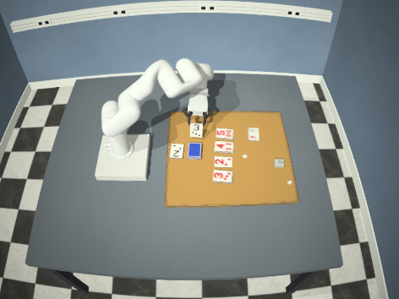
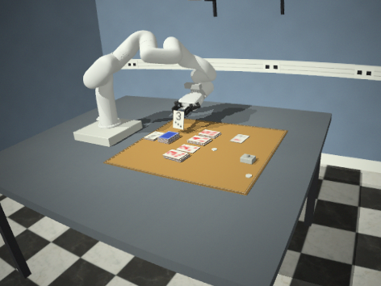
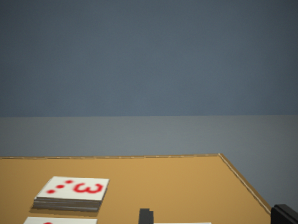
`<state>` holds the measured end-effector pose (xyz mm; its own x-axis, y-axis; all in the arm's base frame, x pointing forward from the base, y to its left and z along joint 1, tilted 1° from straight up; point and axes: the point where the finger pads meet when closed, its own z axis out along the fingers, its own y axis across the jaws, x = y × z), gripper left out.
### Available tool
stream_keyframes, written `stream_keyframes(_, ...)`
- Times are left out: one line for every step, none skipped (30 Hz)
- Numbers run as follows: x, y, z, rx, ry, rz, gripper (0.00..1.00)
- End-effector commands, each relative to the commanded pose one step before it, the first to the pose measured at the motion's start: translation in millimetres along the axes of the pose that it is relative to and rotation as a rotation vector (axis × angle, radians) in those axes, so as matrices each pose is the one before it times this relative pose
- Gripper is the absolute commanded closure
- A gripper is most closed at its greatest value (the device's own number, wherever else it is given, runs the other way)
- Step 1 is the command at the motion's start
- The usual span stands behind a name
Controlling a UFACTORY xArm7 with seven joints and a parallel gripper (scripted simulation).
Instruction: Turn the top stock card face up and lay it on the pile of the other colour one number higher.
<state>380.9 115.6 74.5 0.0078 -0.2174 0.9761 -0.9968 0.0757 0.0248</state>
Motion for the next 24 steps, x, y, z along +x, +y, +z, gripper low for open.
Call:
stream_keyframes(-0.33,-0.69,-0.41,0.00051,-0.00210,0.00277,0.26)
stream_keyframes(-0.58,-0.05,0.23,0.00000,0.00000,0.00000,0.26)
stream_keyframes(-0.67,-0.05,0.27,0.00000,0.00000,0.00000,0.26)
stream_keyframes(-0.75,-0.06,0.30,0.00000,0.00000,0.00000,0.26)
stream_keyframes(-0.82,-0.07,0.33,0.00000,0.00000,0.00000,0.26)
stream_keyframes(-0.89,-0.07,0.36,0.00000,0.00000,0.00000,0.26)
stream_keyframes(-0.95,-0.08,0.38,0.00000,0.00000,0.00000,0.26)
stream_keyframes(0.00,0.00,0.00,0.00000,0.00000,0.00000,0.26)
stream_keyframes(0.00,0.00,0.00,0.00000,0.00000,0.00000,0.26)
stream_keyframes(-1.01,-0.08,0.41,0.00000,0.00000,0.00000,0.26)
stream_keyframes(-1.05,-0.08,0.43,0.00000,0.00000,0.00000,0.26)
stream_keyframes(-1.09,-0.09,0.44,0.00000,0.00000,0.00000,0.26)
stream_keyframes(-1.11,-0.09,0.45,0.00000,0.00000,0.00000,0.26)
stream_keyframes(-1.13,-0.09,0.46,0.00000,0.00000,0.00000,0.26)
stream_keyframes(-1.13,-0.09,0.45,0.00000,0.00000,0.00000,0.26)
stream_keyframes(-1.12,-0.09,0.45,0.00000,0.00000,0.00000,0.26)
stream_keyframes(-1.10,-0.09,0.45,0.00000,0.00000,0.00000,0.26)
stream_keyframes(-1.08,-0.08,0.44,0.00000,0.00000,0.00000,0.26)
stream_keyframes(-1.04,-0.08,0.42,0.00000,0.00000,0.00000,0.26)
stream_keyframes(-0.99,-0.08,0.40,0.00000,0.00000,0.00000,0.26)
stream_keyframes(-0.94,-0.07,0.38,0.00000,0.00000,0.00000,0.26)
stream_keyframes(-0.87,-0.07,0.35,0.00000,0.00000,0.00000,0.26)
stream_keyframes(-0.80,-0.06,0.32,0.00000,0.00000,0.00000,0.26)
stream_keyframes(-0.72,-0.06,0.29,0.00000,0.00000,0.00000,0.26)
